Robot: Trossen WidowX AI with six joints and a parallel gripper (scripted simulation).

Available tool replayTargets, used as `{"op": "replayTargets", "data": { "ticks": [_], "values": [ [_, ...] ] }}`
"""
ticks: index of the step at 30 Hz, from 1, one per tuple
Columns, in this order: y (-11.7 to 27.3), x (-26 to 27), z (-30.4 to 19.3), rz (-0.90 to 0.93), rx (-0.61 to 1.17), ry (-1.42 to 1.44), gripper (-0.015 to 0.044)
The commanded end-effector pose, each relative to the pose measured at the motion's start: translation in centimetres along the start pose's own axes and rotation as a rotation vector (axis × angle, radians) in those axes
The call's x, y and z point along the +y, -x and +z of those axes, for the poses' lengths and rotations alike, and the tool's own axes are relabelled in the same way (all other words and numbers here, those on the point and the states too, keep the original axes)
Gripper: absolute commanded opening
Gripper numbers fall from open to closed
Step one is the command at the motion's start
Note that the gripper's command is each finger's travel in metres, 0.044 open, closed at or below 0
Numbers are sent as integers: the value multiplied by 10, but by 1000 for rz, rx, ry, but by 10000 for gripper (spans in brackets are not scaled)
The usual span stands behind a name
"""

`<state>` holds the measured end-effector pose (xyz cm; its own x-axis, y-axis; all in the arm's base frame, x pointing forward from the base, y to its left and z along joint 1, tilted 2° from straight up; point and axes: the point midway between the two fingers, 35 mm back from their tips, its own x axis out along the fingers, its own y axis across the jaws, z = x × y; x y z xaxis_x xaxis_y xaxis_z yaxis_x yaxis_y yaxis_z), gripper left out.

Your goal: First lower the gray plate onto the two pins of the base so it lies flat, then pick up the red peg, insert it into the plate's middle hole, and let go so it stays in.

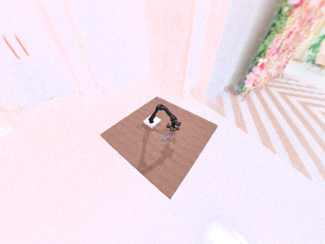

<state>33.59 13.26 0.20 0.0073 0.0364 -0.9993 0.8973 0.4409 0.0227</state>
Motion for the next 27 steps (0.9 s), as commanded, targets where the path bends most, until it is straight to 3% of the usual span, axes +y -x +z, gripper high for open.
{"op": "replayTargets", "data": {
  "ticks": [1, 4, 15, 17, 27],
  "values": [
    [-1, -1, 1, -2, -5, -3, 204],
    [-1, -1, 1, -2, -5, -3, 125],
    [-1, -1, 1, -2, -5, -3, 52],
    [-1, 0, 1, -2, -5, -3, 0],
    [28, 2, 0, -2, -5, -3, 0]
  ]
}}
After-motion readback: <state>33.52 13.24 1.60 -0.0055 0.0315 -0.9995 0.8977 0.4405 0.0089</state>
